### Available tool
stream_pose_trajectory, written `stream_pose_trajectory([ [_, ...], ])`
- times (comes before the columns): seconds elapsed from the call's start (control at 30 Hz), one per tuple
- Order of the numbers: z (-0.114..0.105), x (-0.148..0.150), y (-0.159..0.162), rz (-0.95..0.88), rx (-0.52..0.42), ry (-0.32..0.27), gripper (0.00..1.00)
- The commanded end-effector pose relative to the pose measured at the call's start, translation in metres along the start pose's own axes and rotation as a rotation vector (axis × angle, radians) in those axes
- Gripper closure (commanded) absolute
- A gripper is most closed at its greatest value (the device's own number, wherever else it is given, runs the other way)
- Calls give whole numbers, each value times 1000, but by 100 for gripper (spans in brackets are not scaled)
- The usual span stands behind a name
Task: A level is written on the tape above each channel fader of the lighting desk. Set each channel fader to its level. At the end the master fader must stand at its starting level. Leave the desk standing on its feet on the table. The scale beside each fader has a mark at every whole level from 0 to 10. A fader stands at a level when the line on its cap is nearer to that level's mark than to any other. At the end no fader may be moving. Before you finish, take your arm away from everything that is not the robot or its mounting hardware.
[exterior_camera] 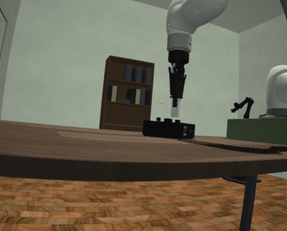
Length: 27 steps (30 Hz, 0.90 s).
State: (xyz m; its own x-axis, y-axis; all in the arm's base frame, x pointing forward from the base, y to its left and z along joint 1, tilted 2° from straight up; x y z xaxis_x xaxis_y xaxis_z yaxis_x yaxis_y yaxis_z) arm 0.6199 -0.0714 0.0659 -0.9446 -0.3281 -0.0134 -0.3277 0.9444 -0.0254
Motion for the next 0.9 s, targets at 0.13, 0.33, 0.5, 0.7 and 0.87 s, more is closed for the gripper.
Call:
stream_pose_trajectory([
  [0.13,0,0,0,0,0,0,100],
  [0.33,1,0,0,0,0,0,100],
  [0.5,3,0,0,0,0,0,100],
  [0.7,7,0,0,0,0,0,100],
  [0.87,10,0,0,0,0,0,100],
])
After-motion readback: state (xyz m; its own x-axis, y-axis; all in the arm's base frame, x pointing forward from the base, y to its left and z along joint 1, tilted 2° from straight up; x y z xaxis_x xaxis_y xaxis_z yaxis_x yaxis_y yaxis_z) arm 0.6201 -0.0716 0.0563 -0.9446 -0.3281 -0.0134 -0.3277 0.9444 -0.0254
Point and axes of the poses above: the point where the finger pads meet when closed, its own z axis out along the fingers, its own x axis across the jaws, y = z × x, the point moved 5 cm from there along -z, back along the fingers, and after that the axes turned 14 degrees about z, right-handed, at the moved point
